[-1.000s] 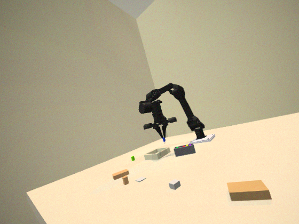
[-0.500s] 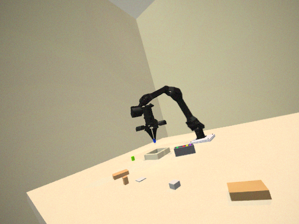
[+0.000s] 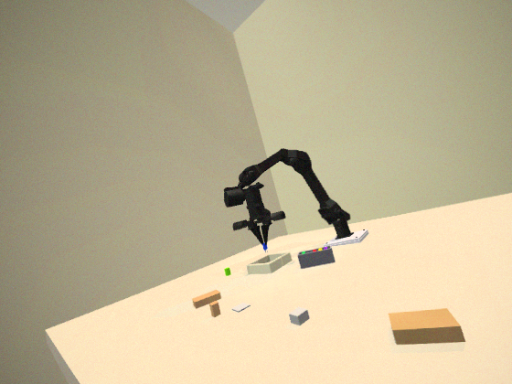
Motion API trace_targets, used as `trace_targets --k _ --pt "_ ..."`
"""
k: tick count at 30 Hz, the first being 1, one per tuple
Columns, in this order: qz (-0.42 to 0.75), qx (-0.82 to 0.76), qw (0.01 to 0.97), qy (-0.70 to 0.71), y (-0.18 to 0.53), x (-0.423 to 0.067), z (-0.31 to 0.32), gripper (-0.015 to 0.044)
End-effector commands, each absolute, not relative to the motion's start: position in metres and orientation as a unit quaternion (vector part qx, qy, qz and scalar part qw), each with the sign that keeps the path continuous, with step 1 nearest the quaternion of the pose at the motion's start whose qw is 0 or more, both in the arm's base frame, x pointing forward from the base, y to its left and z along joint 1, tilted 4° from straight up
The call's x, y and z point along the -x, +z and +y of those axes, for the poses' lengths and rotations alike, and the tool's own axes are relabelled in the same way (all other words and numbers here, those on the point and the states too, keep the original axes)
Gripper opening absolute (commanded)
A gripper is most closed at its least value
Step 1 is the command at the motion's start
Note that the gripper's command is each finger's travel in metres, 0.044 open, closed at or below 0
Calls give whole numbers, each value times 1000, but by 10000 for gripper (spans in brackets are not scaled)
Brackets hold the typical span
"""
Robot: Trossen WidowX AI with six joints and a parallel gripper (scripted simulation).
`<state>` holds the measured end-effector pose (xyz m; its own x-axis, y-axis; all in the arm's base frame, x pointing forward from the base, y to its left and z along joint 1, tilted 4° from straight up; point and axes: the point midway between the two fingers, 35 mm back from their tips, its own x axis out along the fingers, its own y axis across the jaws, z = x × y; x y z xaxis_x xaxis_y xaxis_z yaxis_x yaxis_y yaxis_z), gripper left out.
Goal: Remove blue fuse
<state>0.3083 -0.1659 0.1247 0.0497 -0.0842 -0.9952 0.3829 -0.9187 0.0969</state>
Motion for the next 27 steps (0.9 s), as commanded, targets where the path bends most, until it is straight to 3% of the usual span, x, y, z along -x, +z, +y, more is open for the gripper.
trace_targets --k 1,14,27 --pt "110 -702 170 -682 116 -308 -166 0" --pt "110 -702 170 -682 101 -308 -167 0" --pt "107 -703 171 -682 106 -308 -167 330"
